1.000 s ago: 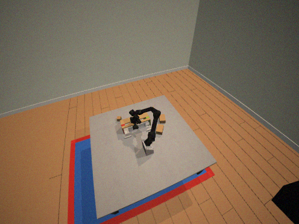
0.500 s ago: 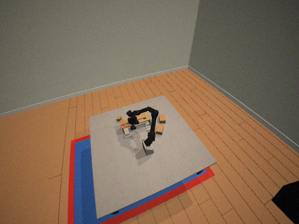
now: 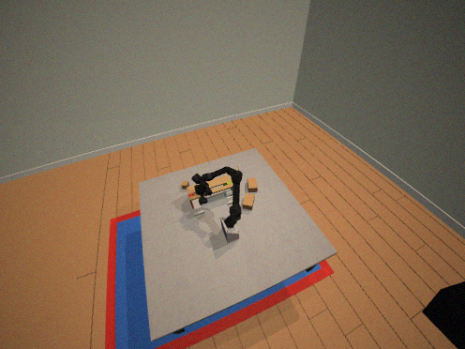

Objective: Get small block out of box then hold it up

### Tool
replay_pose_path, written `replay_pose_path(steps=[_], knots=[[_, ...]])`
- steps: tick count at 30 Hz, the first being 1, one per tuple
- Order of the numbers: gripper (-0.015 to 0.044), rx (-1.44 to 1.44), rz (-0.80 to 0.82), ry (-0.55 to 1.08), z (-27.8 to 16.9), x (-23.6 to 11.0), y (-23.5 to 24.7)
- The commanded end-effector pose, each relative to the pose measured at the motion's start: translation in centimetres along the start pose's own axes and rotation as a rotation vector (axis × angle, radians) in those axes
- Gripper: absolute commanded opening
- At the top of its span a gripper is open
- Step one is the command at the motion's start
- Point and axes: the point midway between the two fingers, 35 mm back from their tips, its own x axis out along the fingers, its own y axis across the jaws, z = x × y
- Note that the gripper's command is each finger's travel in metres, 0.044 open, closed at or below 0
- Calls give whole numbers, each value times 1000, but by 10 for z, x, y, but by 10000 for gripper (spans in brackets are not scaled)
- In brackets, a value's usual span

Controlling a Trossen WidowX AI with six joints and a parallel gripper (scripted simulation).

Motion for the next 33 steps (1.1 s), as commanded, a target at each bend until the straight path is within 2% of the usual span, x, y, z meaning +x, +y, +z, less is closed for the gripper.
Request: replay_pose_path(steps=[1, 4, 9, 19, 20, 23, 24, 33], knots=[[400, 15, 5, -1, -4, 3, 3], [400, 12, 4, 1, -9, -11, 3], [400, 1, 1, 4, -23, -55, 1], [400, -7, 17, 7, -23, -52, 3], [374, -29, 17, 7, -26, -52, 2], [295, -304, 26, -11, -40, -54, -5], [285, -412, 30, -23, -41, -54, -6], [285, -1379, 16, -153, -49, -51, -15]])
